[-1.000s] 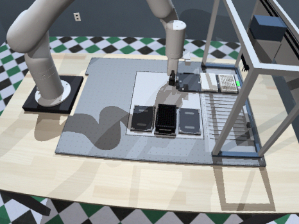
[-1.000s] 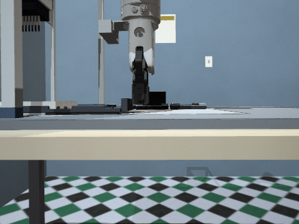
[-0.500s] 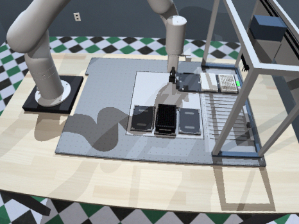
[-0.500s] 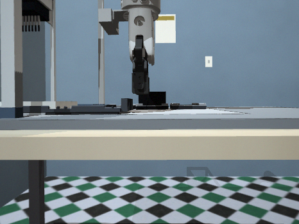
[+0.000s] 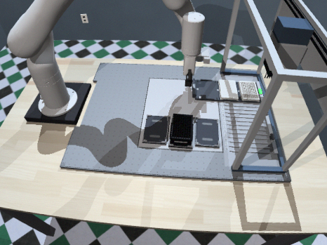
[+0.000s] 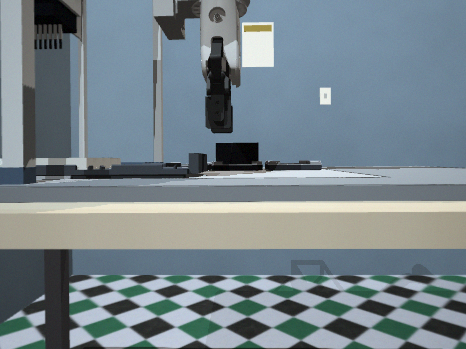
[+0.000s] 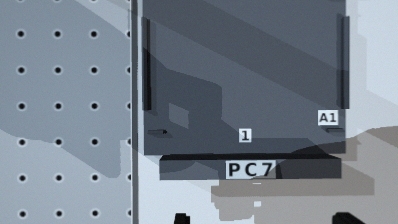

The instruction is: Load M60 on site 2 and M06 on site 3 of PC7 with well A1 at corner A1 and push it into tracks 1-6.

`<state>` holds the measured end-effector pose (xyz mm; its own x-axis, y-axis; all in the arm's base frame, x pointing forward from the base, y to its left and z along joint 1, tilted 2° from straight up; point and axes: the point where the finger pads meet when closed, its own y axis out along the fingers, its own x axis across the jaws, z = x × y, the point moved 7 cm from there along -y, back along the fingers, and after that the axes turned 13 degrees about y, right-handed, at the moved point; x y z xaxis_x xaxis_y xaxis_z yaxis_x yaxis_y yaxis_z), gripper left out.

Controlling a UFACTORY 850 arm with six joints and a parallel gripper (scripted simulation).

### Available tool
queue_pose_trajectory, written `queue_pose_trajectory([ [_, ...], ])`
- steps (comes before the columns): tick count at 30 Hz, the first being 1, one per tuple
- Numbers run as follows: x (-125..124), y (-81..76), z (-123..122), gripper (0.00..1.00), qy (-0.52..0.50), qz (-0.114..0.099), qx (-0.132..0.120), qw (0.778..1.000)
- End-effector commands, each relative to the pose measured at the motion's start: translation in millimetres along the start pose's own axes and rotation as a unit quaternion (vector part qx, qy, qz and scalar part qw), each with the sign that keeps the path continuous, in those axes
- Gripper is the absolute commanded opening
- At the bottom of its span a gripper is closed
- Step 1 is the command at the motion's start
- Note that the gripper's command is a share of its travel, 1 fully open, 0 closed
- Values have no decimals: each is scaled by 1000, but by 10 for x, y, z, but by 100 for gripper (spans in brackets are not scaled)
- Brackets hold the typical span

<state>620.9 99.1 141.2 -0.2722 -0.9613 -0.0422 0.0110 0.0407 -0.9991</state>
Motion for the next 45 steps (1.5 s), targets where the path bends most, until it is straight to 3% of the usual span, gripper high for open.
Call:
queue_pose_trajectory([
  [1,-3,-73,6,82,0,0,1,1000],
  [45,-3,-707,6,82,0,0,1,1000],
])
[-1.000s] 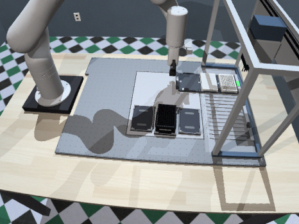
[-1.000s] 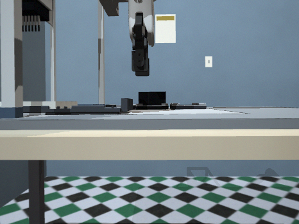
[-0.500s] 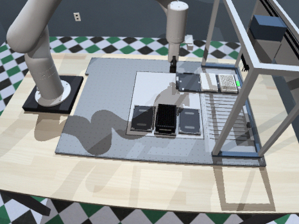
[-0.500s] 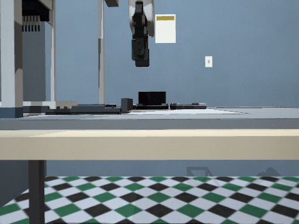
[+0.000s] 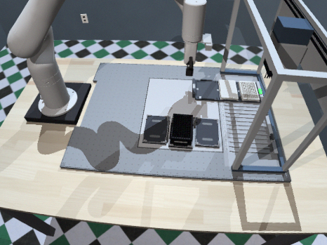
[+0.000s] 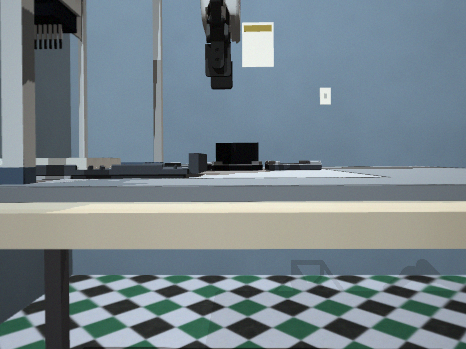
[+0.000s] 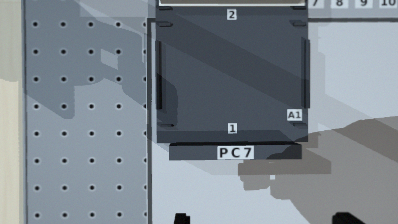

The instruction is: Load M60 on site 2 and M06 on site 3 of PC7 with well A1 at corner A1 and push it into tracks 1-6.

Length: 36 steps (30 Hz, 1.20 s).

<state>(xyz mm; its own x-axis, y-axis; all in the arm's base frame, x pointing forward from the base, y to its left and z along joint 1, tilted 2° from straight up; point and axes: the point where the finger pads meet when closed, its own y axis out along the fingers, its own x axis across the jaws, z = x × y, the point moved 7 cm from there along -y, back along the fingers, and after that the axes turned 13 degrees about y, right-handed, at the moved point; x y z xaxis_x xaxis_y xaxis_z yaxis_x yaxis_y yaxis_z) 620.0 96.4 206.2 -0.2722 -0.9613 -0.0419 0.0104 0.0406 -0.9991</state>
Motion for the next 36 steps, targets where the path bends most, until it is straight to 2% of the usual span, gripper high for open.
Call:
queue_pose_trajectory([
  [1,-4,-73,7,82,0,1,1,1000],
  [23,-3,-406,7,82,0,1,1,1000],
  [36,-3,-409,7,82,0,1,1,1000],
])
